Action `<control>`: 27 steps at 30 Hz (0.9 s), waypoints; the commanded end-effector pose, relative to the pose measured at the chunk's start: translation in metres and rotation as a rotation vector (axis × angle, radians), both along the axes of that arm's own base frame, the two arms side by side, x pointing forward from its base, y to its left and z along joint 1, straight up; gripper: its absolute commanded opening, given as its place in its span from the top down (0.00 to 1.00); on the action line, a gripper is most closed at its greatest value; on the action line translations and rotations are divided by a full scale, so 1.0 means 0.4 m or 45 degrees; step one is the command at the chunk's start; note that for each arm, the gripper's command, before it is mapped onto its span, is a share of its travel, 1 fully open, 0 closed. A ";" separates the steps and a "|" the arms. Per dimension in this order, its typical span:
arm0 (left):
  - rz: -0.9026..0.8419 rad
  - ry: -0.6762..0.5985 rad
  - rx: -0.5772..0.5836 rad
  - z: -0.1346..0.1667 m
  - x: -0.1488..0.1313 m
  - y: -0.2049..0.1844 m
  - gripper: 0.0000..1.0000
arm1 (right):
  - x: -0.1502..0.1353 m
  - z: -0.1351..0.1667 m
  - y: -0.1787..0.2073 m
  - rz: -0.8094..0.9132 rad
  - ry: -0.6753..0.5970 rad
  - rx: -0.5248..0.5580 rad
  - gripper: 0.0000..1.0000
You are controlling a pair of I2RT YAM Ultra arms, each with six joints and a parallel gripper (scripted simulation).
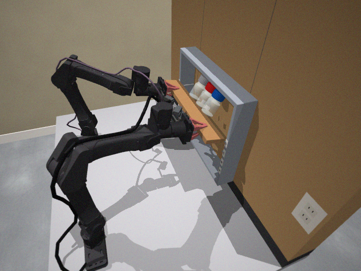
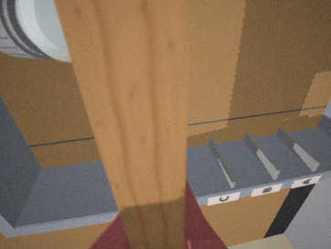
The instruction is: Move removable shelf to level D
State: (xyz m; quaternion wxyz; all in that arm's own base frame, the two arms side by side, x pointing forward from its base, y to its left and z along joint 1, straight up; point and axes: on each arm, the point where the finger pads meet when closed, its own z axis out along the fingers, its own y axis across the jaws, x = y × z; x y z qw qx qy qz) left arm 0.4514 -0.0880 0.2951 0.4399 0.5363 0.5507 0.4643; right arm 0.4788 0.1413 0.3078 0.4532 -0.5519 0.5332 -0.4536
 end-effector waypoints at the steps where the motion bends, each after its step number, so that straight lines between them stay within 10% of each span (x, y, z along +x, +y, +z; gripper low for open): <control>1: 0.001 -0.233 -0.008 0.159 0.035 0.007 1.00 | 0.029 0.162 -0.008 -0.010 -0.227 0.026 1.00; 27: 0.001 -0.233 -0.008 0.154 0.111 0.010 1.00 | 0.105 0.159 -0.007 -0.010 -0.227 0.026 1.00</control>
